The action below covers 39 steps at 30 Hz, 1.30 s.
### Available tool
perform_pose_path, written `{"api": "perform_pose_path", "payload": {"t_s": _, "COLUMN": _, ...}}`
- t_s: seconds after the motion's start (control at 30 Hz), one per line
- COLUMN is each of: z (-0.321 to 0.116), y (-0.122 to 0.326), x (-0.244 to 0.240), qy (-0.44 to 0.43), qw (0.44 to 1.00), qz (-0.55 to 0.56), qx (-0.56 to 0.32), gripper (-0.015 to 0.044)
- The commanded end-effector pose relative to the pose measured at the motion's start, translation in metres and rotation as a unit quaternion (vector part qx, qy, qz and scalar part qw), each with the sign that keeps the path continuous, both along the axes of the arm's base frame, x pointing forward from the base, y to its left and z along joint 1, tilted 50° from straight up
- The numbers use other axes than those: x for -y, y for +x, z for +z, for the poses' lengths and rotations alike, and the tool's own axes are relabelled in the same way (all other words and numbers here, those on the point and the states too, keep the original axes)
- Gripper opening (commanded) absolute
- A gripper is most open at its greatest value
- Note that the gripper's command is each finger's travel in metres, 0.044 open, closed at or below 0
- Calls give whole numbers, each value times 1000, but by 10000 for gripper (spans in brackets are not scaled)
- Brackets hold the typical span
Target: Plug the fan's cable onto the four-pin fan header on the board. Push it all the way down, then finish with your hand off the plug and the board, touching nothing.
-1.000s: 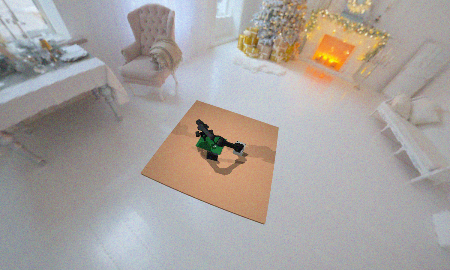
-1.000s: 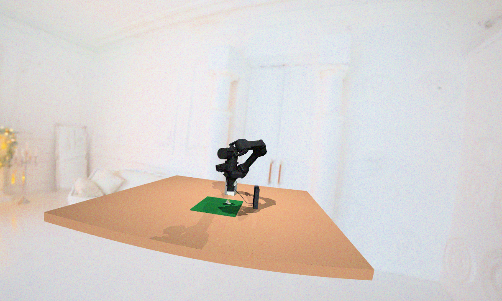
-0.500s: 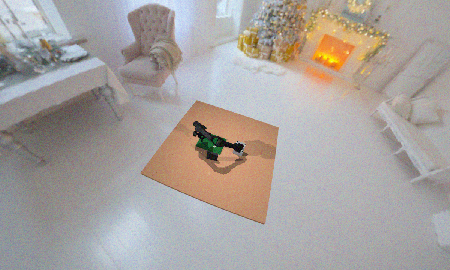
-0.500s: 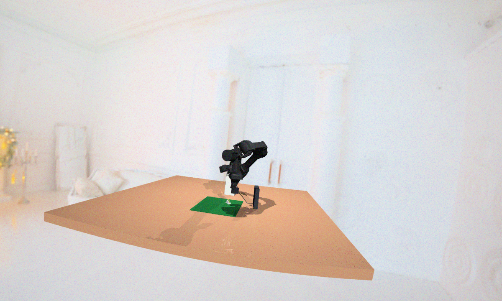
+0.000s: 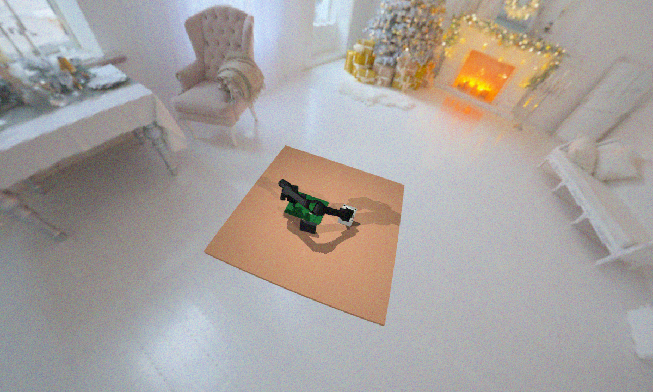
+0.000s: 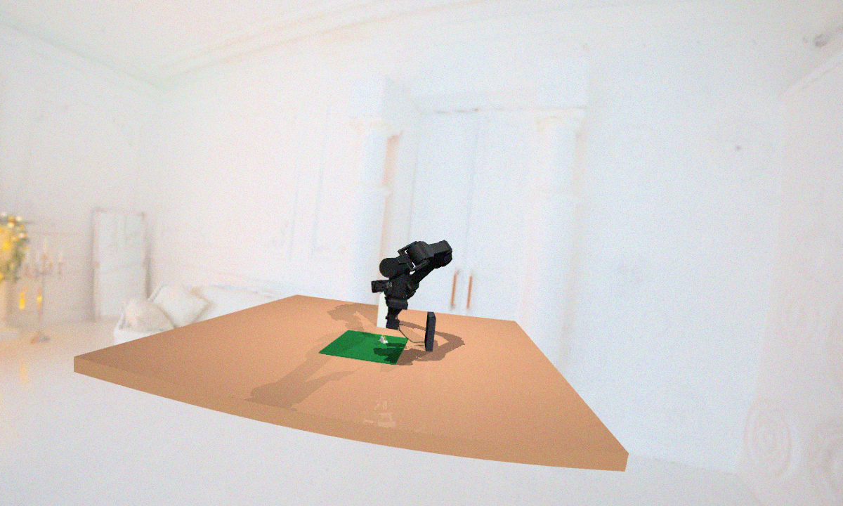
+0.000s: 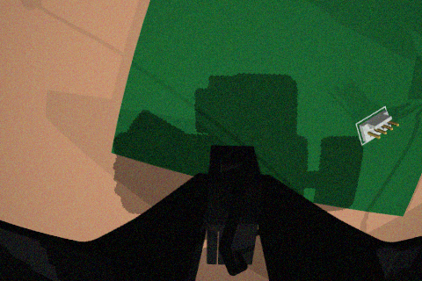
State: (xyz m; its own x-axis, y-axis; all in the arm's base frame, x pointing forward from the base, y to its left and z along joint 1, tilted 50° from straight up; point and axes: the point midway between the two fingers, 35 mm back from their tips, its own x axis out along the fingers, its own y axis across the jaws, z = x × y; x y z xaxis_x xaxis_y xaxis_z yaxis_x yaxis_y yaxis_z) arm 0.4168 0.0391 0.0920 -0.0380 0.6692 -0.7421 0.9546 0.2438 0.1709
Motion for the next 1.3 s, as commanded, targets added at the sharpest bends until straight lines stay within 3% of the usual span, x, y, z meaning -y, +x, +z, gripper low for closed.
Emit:
{"api": "perform_pose_path", "payload": {"t_s": 0.0, "z": -4, "y": -3, "x": -4, "qy": -34, "qw": 999, "qz": 5, "qx": -9, "gripper": 0}}
{"api": "perform_pose_path", "payload": {"t_s": 1.27, "z": -22, "y": -13, "x": -18, "qy": -289, "qw": 957, "qz": -5, "qx": -10, "gripper": 0}}
